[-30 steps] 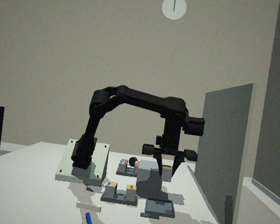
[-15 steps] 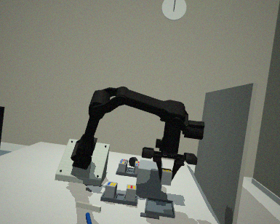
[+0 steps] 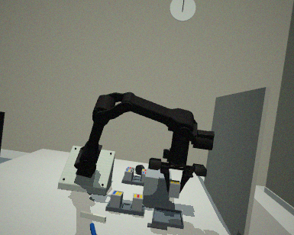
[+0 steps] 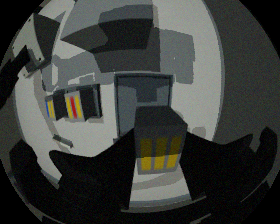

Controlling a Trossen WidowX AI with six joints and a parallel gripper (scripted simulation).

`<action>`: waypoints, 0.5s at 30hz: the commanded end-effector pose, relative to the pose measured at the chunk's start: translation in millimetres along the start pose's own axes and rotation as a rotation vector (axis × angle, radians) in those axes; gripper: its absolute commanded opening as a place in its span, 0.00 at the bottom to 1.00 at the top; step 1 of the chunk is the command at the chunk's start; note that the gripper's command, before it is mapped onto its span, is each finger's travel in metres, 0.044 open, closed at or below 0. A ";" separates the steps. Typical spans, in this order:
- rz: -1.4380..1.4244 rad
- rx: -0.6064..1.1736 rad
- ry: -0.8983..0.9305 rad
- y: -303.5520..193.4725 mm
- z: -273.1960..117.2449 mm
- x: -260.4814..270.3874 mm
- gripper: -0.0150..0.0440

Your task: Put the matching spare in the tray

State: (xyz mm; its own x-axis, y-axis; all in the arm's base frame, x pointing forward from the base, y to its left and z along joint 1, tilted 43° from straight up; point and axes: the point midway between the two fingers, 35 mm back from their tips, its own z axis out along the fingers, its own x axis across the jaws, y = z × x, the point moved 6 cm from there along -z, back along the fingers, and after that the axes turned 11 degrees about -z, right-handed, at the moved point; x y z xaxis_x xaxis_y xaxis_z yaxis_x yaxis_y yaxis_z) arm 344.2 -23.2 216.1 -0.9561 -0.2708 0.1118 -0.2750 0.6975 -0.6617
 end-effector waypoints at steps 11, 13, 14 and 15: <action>-0.004 0.005 0.001 -0.4 11.4 0.6 0.25; -0.004 0.005 0.001 -0.5 12.9 0.7 0.25; -0.004 0.005 0.001 -0.5 13.7 0.7 0.25; -0.004 0.005 0.001 -0.5 14.5 0.8 0.25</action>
State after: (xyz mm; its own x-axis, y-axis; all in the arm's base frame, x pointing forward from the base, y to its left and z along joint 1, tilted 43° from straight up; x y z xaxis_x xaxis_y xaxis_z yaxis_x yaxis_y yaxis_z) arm 345.3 -31.2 207.8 -0.9561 -0.2708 0.1116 -0.2747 0.6967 -0.6627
